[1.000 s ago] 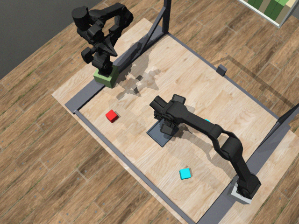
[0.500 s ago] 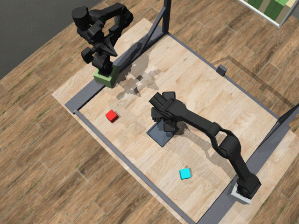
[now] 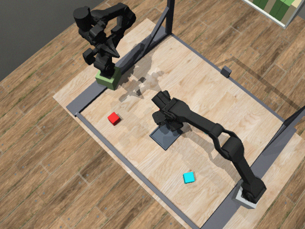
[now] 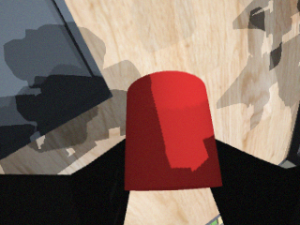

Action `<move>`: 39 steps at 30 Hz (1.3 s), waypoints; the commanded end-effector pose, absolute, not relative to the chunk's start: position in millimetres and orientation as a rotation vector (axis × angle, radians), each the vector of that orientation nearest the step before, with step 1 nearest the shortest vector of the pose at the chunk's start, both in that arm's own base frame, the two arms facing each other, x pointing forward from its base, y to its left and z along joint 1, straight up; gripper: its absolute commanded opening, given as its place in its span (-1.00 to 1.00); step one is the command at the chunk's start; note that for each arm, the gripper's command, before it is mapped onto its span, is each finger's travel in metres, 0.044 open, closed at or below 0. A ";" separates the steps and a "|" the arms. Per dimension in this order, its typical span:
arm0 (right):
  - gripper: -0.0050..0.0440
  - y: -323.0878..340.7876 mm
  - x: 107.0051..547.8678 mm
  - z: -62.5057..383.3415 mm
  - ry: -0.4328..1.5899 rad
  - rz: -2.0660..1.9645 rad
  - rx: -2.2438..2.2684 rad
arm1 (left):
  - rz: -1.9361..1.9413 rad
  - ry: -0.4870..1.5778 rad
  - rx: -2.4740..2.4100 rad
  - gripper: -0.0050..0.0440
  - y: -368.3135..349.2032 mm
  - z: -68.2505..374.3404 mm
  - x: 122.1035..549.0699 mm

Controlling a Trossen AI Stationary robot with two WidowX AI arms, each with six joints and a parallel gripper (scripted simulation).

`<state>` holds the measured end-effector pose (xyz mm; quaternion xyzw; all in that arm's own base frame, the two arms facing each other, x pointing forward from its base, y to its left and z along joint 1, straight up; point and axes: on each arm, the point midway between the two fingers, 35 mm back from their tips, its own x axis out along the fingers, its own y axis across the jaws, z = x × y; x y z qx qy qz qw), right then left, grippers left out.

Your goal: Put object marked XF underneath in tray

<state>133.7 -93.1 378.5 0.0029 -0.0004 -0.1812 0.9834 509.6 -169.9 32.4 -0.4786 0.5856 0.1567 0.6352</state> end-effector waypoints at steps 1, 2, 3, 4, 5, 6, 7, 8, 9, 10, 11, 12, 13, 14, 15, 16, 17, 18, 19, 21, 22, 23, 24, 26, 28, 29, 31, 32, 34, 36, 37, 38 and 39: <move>-1.00 -92.6 133.7 383.1 0.000 -0.364 -0.005 | 0.413 1.272 -1.203 -0.15 -175.8 41.6 523.2; -1.00 -92.6 133.7 383.1 0.000 -0.364 -0.005 | 0.431 1.262 -1.232 -0.15 -176.6 41.1 525.2; -1.00 -92.6 133.7 383.1 0.000 -0.364 -0.005 | 0.450 1.251 -1.260 -0.15 -177.5 40.7 527.2; -1.00 -92.6 133.7 383.1 0.000 -0.364 -0.005 | 0.468 1.240 -1.290 -0.15 -178.3 40.3 529.2; -1.00 -92.6 133.7 383.1 0.000 -0.364 -0.005 | 0.468 1.240 -1.290 -0.15 -178.3 40.3 529.2; -1.00 -92.6 133.7 383.1 0.000 -0.364 -0.005 | 0.468 1.240 -1.290 -0.15 -178.3 40.3 529.2; -1.00 -92.6 133.7 383.1 0.000 -0.364 -0.005 | 0.487 1.229 -1.319 -0.15 -179.2 39.9 531.1; -1.00 -92.6 133.7 383.1 0.000 -0.364 -0.005 | 0.504 1.218 -1.348 -0.15 -180.0 39.5 533.1; -1.00 -92.6 133.7 383.1 0.000 -0.364 -0.005 | 0.522 1.206 -1.378 -0.15 -180.9 39.1 535.0; -1.00 -92.6 133.7 383.1 0.000 -0.364 -0.005 | 0.540 1.194 -1.407 -0.15 -181.8 38.7 537.0; -1.00 -92.6 133.7 383.1 0.000 -0.364 -0.005 | 0.557 1.183 -1.437 -0.15 -182.6 38.3 538.9; -1.00 -92.6 133.7 383.1 0.000 -0.364 -0.005 | 0.574 1.170 -1.467 -0.15 -183.5 38.0 540.8; -1.00 -92.6 133.7 383.1 0.000 -0.364 -0.005 | 0.591 1.158 -1.497 -0.15 -184.4 37.7 542.7; -1.00 -92.6 133.7 383.1 0.000 -0.364 -0.005 | 0.607 1.146 -1.527 -0.15 -185.3 37.3 544.6; -1.00 -92.6 133.7 383.1 0.000 -0.364 -0.005 | 0.624 1.133 -1.557 -0.15 -186.2 37.0 546.5; -1.00 -92.6 133.7 383.1 0.000 -0.364 -0.005 | 0.640 1.121 -1.587 -0.15 -187.1 36.7 548.4; -1.00 -92.6 133.7 383.1 0.000 -0.364 -0.005 | 0.656 1.108 -1.618 -0.15 -188.0 36.5 550.2; -1.00 -92.6 133.7 383.1 0.000 -0.364 -0.005 | 0.672 1.095 -1.648 -0.15 -188.9 36.2 552.1; -1.00 -92.6 133.7 383.1 0.000 -0.364 -0.005 | 0.687 1.082 -1.679 -0.15 -189.8 35.9 553.9; -1.00 -92.6 133.7 383.1 0.000 -0.364 -0.005 | 0.717 1.055 -1.740 -0.15 -191.6 35.4 557.6; -1.00 -92.6 133.7 383.1 0.000 -0.364 -0.005 | 0.717 1.055 -1.740 -0.15 -191.6 35.4 557.6; -1.00 -92.6 133.7 383.1 0.000 -0.364 -0.005 | 0.717 1.055 -1.740 -0.15 -191.6 35.4 557.6; -1.00 -92.6 133.7 383.1 0.000 -0.364 -0.005 | 0.732 1.041 -1.771 -0.15 -192.5 35.2 559.4; -1.00 -92.6 133.7 383.1 0.000 -0.364 -0.005 | 0.761 1.014 -1.834 -0.15 -194.3 34.8 563.0; -1.00 -92.6 133.7 383.1 0.000 -0.364 -0.005 | 0.789 0.986 -1.896 -0.15 -196.1 34.5 566.5; -1.00 -92.6 133.7 383.1 0.000 -0.364 -0.005 | 0.803 0.972 -1.928 -0.15 -197.1 34.3 568.3; -1.00 -92.6 133.7 383.1 0.000 -0.364 -0.005 | 0.830 0.943 -1.991 -0.15 -198.9 34.0 571.8; -1.00 -92.6 133.7 383.1 0.000 -0.364 -0.005 | 0.843 0.929 -2.023 -0.15 -199.9 33.9 573.5; -1.00 -92.6 133.7 383.1 0.000 -0.364 -0.005 | 0.868 0.900 -2.086 -0.15 -201.7 33.7 576.9; -1.00 -92.6 133.7 383.1 0.000 -0.364 -0.005 | 0.893 0.870 -2.151 -0.15 -203.6 33.5 580.2; -1.00 -92.6 133.7 383.1 0.000 -0.364 -0.005 | 0.905 0.855 -2.183 -0.15 -204.5 33.5 581.9; -1.00 -92.6 133.7 383.1 0.000 -0.364 -0.005 | 0.917 0.840 -2.215 -0.15 -205.5 33.4 583.5; -1.00 -92.6 133.7 383.1 0.000 -0.364 -0.005 | 0.917 0.840 -2.215 -0.15 -205.5 33.4 583.5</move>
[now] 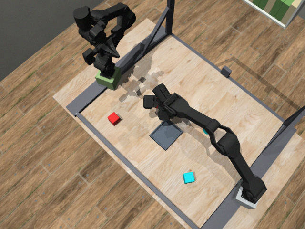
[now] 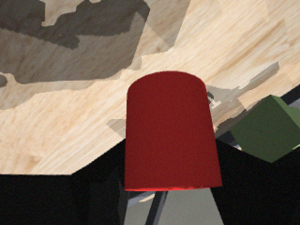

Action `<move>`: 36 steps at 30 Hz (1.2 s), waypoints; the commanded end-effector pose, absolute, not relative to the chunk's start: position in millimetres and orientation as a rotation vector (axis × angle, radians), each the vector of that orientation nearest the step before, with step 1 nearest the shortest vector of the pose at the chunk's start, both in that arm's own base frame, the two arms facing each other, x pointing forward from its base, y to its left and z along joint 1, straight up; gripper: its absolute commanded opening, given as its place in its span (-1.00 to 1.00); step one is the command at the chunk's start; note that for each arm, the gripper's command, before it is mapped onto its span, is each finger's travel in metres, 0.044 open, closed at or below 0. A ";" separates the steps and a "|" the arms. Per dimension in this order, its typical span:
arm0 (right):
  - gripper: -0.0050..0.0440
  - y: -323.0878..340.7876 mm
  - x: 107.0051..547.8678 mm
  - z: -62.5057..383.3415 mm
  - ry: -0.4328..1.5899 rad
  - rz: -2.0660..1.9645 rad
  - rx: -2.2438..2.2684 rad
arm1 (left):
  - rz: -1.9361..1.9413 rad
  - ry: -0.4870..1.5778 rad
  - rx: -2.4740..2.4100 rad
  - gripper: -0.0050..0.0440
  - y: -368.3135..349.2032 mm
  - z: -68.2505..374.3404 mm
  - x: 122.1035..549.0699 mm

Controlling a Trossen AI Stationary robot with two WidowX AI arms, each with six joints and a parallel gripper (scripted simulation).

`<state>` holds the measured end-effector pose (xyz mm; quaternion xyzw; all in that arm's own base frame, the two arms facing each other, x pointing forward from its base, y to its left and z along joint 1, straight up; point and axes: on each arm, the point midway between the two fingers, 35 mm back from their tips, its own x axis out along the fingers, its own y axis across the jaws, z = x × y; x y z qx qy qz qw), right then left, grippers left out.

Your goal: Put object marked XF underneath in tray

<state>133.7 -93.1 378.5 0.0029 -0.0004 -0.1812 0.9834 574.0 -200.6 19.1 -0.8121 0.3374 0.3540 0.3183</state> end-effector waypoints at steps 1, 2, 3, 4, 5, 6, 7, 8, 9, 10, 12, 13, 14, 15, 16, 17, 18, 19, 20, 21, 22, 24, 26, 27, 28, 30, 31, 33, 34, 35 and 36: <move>-1.00 -92.6 133.7 383.1 0.000 -0.364 -0.005 | 0.917 0.840 -2.215 -0.15 -205.5 33.4 583.5; -1.00 -92.6 133.7 383.1 0.000 -0.364 -0.005 | 0.928 0.825 -2.248 -0.15 -206.4 33.4 585.1; -1.00 -92.6 133.7 383.1 0.000 -0.364 -0.005 | 0.940 0.810 -2.280 -0.15 -207.4 33.3 586.7; -1.00 -92.6 133.7 383.1 0.000 -0.364 -0.005 | 0.951 0.795 -2.313 -0.15 -208.3 33.3 588.3; -1.00 -92.6 133.7 383.1 0.000 -0.364 -0.005 | 0.962 0.779 -2.345 -0.15 -209.3 33.3 589.9; -1.00 -92.6 133.7 383.1 0.000 -0.364 -0.005 | 0.972 0.764 -2.378 -0.15 -210.2 33.3 591.5; -1.00 -92.6 133.7 383.1 0.000 -0.364 -0.005 | 0.983 0.748 -2.411 -0.15 -211.2 33.3 593.0; -1.00 -92.6 133.7 383.1 0.000 -0.364 -0.005 | 0.993 0.733 -2.444 -0.15 -212.1 33.3 594.6; -1.00 -92.6 133.7 383.1 0.000 -0.364 -0.005 | 1.004 0.717 -2.477 -0.15 -213.1 33.4 596.1; -1.00 -92.6 133.7 383.1 0.000 -0.364 -0.005 | 1.014 0.702 -2.510 -0.15 -214.0 33.4 597.6; -1.00 -92.6 133.7 383.1 0.000 -0.364 -0.005 | 1.033 0.670 -2.576 -0.15 -216.0 33.5 600.6; -1.00 -92.6 133.7 383.1 0.000 -0.364 -0.005 | 1.042 0.655 -2.608 -0.15 -216.9 33.6 602.0; -1.00 -92.6 133.7 383.1 0.000 -0.364 -0.005 | 1.050 0.642 -2.636 -0.15 -217.7 33.7 603.2; -1.00 -92.6 133.7 383.1 0.000 -0.364 -0.005 | 1.056 0.631 -2.659 -0.15 -218.3 33.7 604.2; -1.00 -92.6 133.7 383.1 0.000 -0.364 -0.005 | 1.061 0.622 -2.678 -0.15 -218.9 33.8 605.0; -1.00 -92.6 133.7 383.1 0.000 -0.364 -0.005 | 1.061 0.622 -2.678 -0.15 -218.9 33.8 605.0; -1.00 -92.6 133.7 383.1 0.000 -0.364 -0.005 | 1.061 0.622 -2.678 -0.15 -218.9 33.8 605.0; -1.00 -92.6 133.7 383.1 0.000 -0.364 -0.005 | 1.066 0.614 -2.694 -0.15 -218.5 33.8 605.9; -1.00 -92.6 133.7 383.1 0.000 -0.364 -0.005 | 1.069 0.608 -2.705 -0.15 -218.6 33.9 606.4; -1.00 -92.6 133.7 383.1 0.000 -0.364 -0.005 | 1.070 0.605 -2.711 -0.15 -218.5 33.9 606.8; -1.00 -92.6 133.7 383.1 0.000 -0.364 -0.005 | 1.071 0.603 -2.713 -0.15 -218.5 33.9 606.9; -1.00 -92.6 133.7 383.1 0.000 -0.364 -0.005 | 1.072 0.603 -2.713 -0.15 -218.4 32.8 606.9; -1.00 -92.6 133.7 383.1 0.000 -0.364 -0.005 | 1.072 0.603 -2.713 -0.15 -218.5 30.4 607.1; -1.00 -92.6 133.7 383.1 0.000 -0.364 -0.005 | 1.088 0.603 -2.705 -0.15 -217.7 23.6 604.7; -1.00 -92.6 133.7 383.1 0.000 -0.364 -0.005 | 1.089 0.603 -2.705 -0.15 -217.8 21.4 604.8; -1.00 -92.6 133.7 383.1 0.000 -0.364 -0.005 | 1.092 0.603 -2.704 -0.15 -217.7 14.8 604.6; -1.00 -92.6 133.7 383.1 0.000 -0.364 -0.005 | 1.092 0.603 -2.703 -0.15 -217.7 11.5 604.7; -1.00 -92.6 133.7 383.1 0.000 -0.364 -0.005 | 1.093 0.603 -2.703 -0.15 -217.8 4.8 604.8; -1.00 -92.6 133.7 383.1 0.000 -0.364 -0.005 | 1.093 0.603 -2.703 -0.15 -217.8 4.8 604.8; -1.00 -92.6 133.7 383.1 0.000 -0.364 -0.005 | 1.093 0.603 -2.703 -0.15 -217.8 4.8 604.8; -1.00 -92.6 133.7 383.1 0.000 -0.364 -0.005 | 1.093 0.603 -2.703 -0.15 -217.8 1.5 604.9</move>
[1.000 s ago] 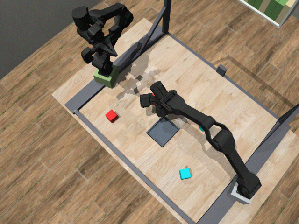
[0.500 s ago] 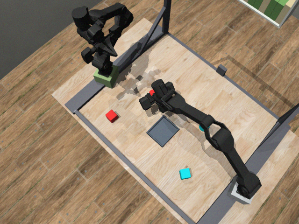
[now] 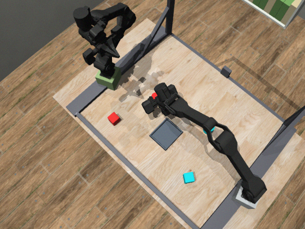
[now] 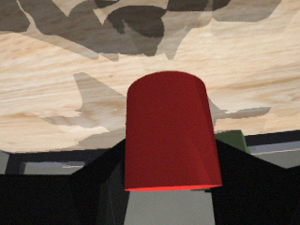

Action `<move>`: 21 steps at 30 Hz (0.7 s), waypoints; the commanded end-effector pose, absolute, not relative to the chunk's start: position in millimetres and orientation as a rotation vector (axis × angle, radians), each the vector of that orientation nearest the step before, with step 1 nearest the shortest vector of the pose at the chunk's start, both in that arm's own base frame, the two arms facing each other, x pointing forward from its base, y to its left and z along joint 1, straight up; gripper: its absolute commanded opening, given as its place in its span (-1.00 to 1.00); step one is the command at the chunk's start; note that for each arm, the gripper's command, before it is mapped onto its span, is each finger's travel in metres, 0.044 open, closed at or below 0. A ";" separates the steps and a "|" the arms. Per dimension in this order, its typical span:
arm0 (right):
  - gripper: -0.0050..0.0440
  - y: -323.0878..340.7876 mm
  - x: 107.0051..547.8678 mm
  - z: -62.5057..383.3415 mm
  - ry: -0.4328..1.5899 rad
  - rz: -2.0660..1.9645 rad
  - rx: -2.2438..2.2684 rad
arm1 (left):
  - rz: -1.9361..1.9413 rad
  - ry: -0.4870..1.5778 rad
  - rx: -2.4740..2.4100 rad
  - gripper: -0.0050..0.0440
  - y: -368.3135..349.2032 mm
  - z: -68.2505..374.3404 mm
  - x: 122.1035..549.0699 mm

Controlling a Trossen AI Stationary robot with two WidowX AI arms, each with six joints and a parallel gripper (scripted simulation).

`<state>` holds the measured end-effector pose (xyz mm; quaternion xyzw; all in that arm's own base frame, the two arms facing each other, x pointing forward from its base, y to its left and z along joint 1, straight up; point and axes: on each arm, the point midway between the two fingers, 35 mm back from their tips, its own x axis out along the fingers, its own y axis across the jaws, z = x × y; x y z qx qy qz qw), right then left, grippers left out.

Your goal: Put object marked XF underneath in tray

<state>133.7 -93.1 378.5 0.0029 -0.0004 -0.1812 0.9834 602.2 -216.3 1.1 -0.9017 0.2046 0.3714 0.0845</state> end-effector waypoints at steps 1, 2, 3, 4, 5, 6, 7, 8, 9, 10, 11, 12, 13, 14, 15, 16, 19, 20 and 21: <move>-1.00 -92.6 133.7 383.1 0.000 -0.364 -0.005 | 1.093 0.603 -2.702 -0.15 -217.7 -1.9 604.9; -1.00 -92.6 133.7 383.1 0.000 -0.364 -0.005 | 1.093 0.603 -2.702 -0.15 -217.7 -5.2 604.9; -1.00 -92.6 133.7 383.1 0.000 -0.364 -0.005 | 1.094 0.603 -2.702 -0.15 -217.7 -8.6 604.8; -1.00 -92.6 133.7 383.1 0.000 -0.364 -0.005 | 1.094 0.603 -2.702 -0.15 -217.7 -11.9 604.8; -1.00 -92.6 133.7 383.1 0.000 -0.364 -0.005 | 1.095 0.603 -2.701 -0.15 -217.6 -15.2 604.6; -1.00 -92.6 133.7 383.1 0.000 -0.364 -0.005 | 1.097 0.603 -2.700 -0.15 -217.4 -18.4 604.2; -1.00 -92.6 133.7 383.1 0.000 -0.364 -0.005 | 1.100 0.602 -2.699 -0.15 -217.2 -21.6 603.6; -1.00 -92.6 133.7 383.1 0.000 -0.364 -0.005 | 1.093 0.603 -2.702 -0.15 -217.6 -21.3 604.8; -1.00 -92.6 133.7 383.1 0.000 -0.364 -0.005 | 1.089 0.603 -2.704 -0.15 -217.8 -21.6 605.4; -1.00 -92.6 133.7 383.1 0.000 -0.364 -0.005 | 1.089 0.603 -2.704 -0.15 -217.8 -22.6 605.4; -1.00 -92.6 133.7 383.1 0.000 -0.364 -0.005 | 1.090 0.603 -2.703 -0.15 -217.7 -23.5 605.2; -1.00 -92.6 133.7 383.1 0.000 -0.364 -0.005 | 1.091 0.603 -2.703 -0.15 -217.7 -23.9 605.0; -1.00 -92.6 133.7 383.1 0.000 -0.364 -0.005 | 1.091 0.603 -2.703 -0.15 -217.7 -24.3 605.0; -1.00 -92.6 133.7 383.1 0.000 -0.364 -0.005 | 1.093 0.603 -2.702 -0.15 -217.6 -25.5 604.7; -1.00 -92.6 133.7 383.1 0.000 -0.364 -0.005 | 1.093 0.603 -2.702 -0.15 -217.6 -25.5 604.7; -1.00 -92.6 133.7 383.1 0.000 -0.364 -0.005 | 1.093 0.603 -2.702 -0.15 -217.6 -25.5 604.7; -1.00 -92.6 133.7 383.1 0.000 -0.364 -0.005 | 1.091 0.603 -2.703 -0.15 -217.6 -29.0 604.9; -1.00 -92.6 133.7 383.1 0.000 -0.364 -0.005 | 1.091 0.603 -2.703 -0.15 -217.6 -30.7 604.8; -1.00 -92.6 133.7 383.1 0.000 -0.364 -0.005 | 1.091 0.603 -2.703 -0.15 -217.6 -32.3 604.8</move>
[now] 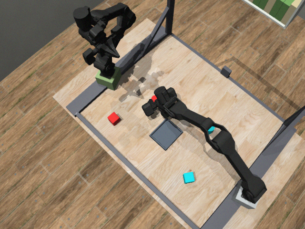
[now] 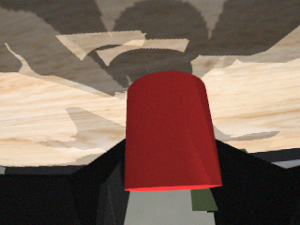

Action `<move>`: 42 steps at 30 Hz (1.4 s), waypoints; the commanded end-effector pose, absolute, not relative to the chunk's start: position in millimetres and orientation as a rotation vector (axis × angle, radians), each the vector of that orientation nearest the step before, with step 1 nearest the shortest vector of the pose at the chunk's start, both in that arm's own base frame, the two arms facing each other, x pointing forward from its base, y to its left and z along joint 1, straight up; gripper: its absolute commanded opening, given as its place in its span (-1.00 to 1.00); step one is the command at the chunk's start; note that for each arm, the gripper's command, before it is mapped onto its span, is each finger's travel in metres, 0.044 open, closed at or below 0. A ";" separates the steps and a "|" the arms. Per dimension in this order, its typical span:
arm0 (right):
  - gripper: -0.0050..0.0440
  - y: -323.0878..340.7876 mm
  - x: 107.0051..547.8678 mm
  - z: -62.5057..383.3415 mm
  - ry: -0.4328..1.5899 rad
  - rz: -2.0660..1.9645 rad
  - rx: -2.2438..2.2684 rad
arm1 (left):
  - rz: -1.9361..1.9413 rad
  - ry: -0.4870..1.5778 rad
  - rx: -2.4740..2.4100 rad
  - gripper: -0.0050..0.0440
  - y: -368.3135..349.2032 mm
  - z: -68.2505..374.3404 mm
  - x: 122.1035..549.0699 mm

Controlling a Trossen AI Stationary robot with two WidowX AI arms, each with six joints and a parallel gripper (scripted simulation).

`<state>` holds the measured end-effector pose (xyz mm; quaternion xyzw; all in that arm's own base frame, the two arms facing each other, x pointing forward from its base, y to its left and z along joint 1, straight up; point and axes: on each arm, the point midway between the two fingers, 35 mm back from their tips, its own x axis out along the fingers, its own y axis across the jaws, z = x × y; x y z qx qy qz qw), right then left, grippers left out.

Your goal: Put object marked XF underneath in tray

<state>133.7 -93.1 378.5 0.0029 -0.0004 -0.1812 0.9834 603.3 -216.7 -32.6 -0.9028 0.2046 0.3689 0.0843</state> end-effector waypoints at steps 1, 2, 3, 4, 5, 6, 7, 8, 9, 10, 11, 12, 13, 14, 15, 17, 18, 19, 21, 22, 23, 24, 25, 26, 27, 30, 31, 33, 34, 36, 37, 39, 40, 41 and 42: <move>-1.00 -92.6 133.7 383.1 0.000 -0.364 -0.005 | 1.091 0.603 -2.703 -0.15 -217.6 -34.0 604.8; -1.00 -92.6 133.7 383.1 0.000 -0.364 -0.005 | 1.091 0.603 -2.703 -0.15 -217.6 -35.7 604.7; -1.00 -92.6 133.7 383.1 0.000 -0.364 -0.005 | 1.092 0.603 -2.703 -0.15 -217.6 -37.3 604.7; -1.00 -92.6 133.7 383.1 0.000 -0.364 -0.005 | 1.092 0.603 -2.702 -0.15 -217.6 -39.0 604.7; -1.00 -92.6 133.7 383.1 0.000 -0.364 -0.005 | 1.092 0.603 -2.702 -0.15 -217.6 -40.7 604.6; -1.00 -92.6 133.7 383.1 0.000 -0.364 -0.005 | 1.092 0.603 -2.702 -0.15 -217.5 -42.3 604.6; -1.00 -92.6 133.7 383.1 0.000 -0.364 -0.005 | 1.090 0.603 -2.703 -0.15 -217.6 -43.3 604.9; -1.00 -92.6 133.7 383.1 0.000 -0.364 -0.005 | 1.089 0.603 -2.704 -0.15 -217.8 -44.1 605.2; -1.00 -92.6 133.7 383.1 0.000 -0.364 -0.005 | 1.090 0.603 -2.704 -0.15 -217.8 -44.5 605.2; -1.00 -92.6 133.7 383.1 0.000 -0.364 -0.005 | 1.049 0.613 -2.717 -0.05 -218.6 -24.9 608.9; -1.00 -92.6 133.7 383.1 0.000 -0.364 -0.005 | 1.049 0.613 -2.717 -0.05 -218.6 -24.9 608.9; -1.00 -92.6 133.7 383.1 0.000 -0.364 -0.005 | 1.049 0.613 -2.717 -0.05 -218.6 -24.9 608.9; -1.00 -92.6 133.7 383.1 0.000 -0.364 -0.005 | 1.049 0.613 -2.717 0.04 -218.6 -24.9 608.9; -1.00 -92.6 133.7 383.1 0.000 -0.364 -0.005 | 1.049 0.613 -2.717 0.14 -218.6 -24.9 608.9; -1.00 -92.6 133.7 383.1 0.000 -0.364 -0.005 | 1.049 0.613 -2.717 0.24 -218.6 -24.9 608.9; -1.00 -92.6 133.7 383.1 0.000 -0.364 -0.005 | 1.049 0.613 -2.717 0.44 -218.6 -24.9 608.9; -1.00 -92.6 133.7 383.1 0.000 -0.364 -0.005 | 1.049 0.613 -2.717 0.53 -218.6 -24.9 608.9; -1.00 -92.6 133.7 383.1 0.000 -0.364 -0.005 | 1.049 0.613 -2.717 0.63 -218.6 -24.9 608.9; -1.00 -92.6 133.7 383.1 0.000 -0.364 -0.005 | 1.049 0.613 -2.717 0.83 -218.6 -24.9 608.9; -1.00 -92.6 133.7 383.1 0.000 -0.364 -0.005 | 1.049 0.613 -2.717 0.84 -218.6 -24.9 608.9; -1.00 -92.6 133.7 383.1 0.000 -0.364 -0.005 | 1.049 0.613 -2.717 0.84 -218.6 -24.9 608.9; -1.00 -92.6 133.7 383.1 0.000 -0.364 -0.005 | 1.049 0.613 -2.717 0.84 -218.6 -24.9 608.9; -1.00 -92.6 133.7 383.1 0.000 -0.364 -0.005 | 1.049 0.613 -2.717 0.84 -218.6 -24.9 608.9; -1.00 -92.6 133.7 383.1 0.000 -0.364 -0.005 | 1.037 0.614 -2.723 0.84 -218.9 -18.0 609.8; -1.00 -92.6 133.7 383.1 0.000 -0.364 -0.005 | 1.025 0.614 -2.728 0.84 -219.1 -10.3 610.6; -1.00 -92.6 133.7 383.1 0.000 -0.364 -0.005 | 1.027 0.614 -2.727 0.84 -219.0 -7.4 610.0; -1.00 -92.6 133.7 383.1 0.000 -0.364 -0.005 | 1.029 0.614 -2.726 0.84 -218.7 -3.4 609.2; -1.00 -92.6 133.7 383.1 0.000 -0.364 -0.005 | 1.036 0.614 -2.723 0.84 -218.0 7.9 606.7; -1.00 -92.6 133.7 383.1 0.000 -0.364 -0.005 | 1.041 0.613 -2.721 0.84 -217.4 15.1 604.9; -1.00 -92.6 133.7 383.1 0.000 -0.364 -0.005 | 1.041 0.613 -2.721 0.84 -216.7 30.9 602.6; -1.00 -92.6 133.7 383.1 0.000 -0.364 -0.005 | 1.041 0.613 -2.721 0.84 -216.4 36.8 601.6; -1.00 -92.6 133.7 383.1 0.000 -0.364 -0.005 | 1.041 0.613 -2.721 0.84 -216.0 44.7 600.1; -1.00 -92.6 133.7 383.1 0.000 -0.364 -0.005 | 1.041 0.613 -2.721 0.84 -215.9 46.7 599.7; -1.00 -92.6 133.7 383.1 0.000 -0.364 -0.005 | 1.041 0.613 -2.721 0.84 -215.8 47.3 599.6; -1.00 -92.6 133.7 383.1 0.000 -0.364 -0.005 | 1.041 0.613 -2.721 0.84 -215.8 47.3 599.6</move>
